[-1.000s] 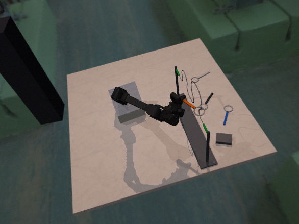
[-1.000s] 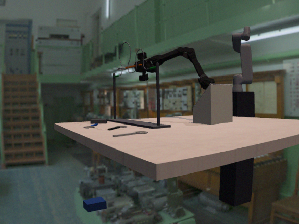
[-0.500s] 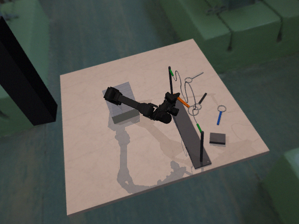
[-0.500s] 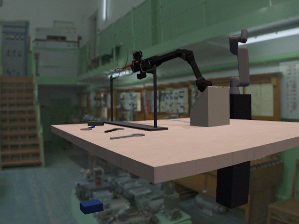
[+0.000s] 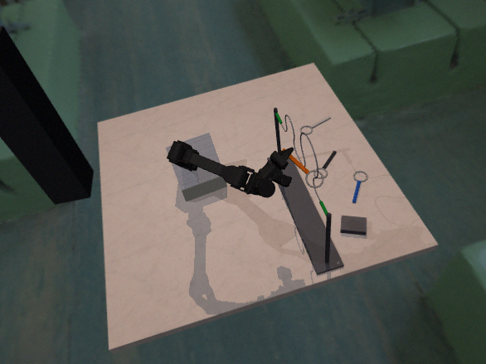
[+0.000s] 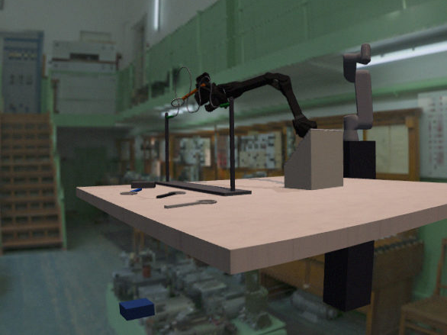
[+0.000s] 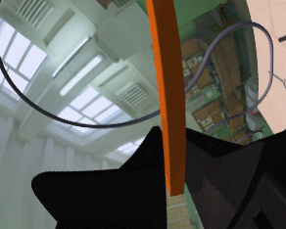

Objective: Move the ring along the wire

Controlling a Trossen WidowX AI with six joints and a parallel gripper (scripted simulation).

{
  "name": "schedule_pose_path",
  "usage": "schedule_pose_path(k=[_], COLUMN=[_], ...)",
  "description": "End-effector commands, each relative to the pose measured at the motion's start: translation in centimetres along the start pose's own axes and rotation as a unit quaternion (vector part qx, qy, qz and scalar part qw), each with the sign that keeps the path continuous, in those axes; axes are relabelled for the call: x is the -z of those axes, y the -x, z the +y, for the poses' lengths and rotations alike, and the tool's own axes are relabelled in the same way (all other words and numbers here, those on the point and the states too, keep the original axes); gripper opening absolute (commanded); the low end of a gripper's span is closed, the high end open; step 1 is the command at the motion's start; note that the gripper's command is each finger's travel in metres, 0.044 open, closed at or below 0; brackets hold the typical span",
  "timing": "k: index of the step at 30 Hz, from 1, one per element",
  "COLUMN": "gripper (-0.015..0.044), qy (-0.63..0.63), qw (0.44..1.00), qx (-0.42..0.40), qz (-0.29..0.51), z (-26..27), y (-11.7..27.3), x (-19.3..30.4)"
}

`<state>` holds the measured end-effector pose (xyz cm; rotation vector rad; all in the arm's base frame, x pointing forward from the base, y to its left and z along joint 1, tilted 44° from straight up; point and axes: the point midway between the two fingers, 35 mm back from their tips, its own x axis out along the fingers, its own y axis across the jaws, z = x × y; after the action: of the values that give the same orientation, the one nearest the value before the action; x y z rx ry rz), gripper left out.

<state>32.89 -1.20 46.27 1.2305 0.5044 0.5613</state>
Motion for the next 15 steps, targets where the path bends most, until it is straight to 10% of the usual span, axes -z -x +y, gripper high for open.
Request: schedule_pose_path(k=[1, 15], gripper=[-0.0150, -0.0150], qy=[-0.016, -0.053], qw=[1.000, 0.998], qx=[-0.013, -0.032], qz=[0.004, 0.005], z=[1.1, 3.3], y=[0.1, 0.3], x=[0.3, 0.0])
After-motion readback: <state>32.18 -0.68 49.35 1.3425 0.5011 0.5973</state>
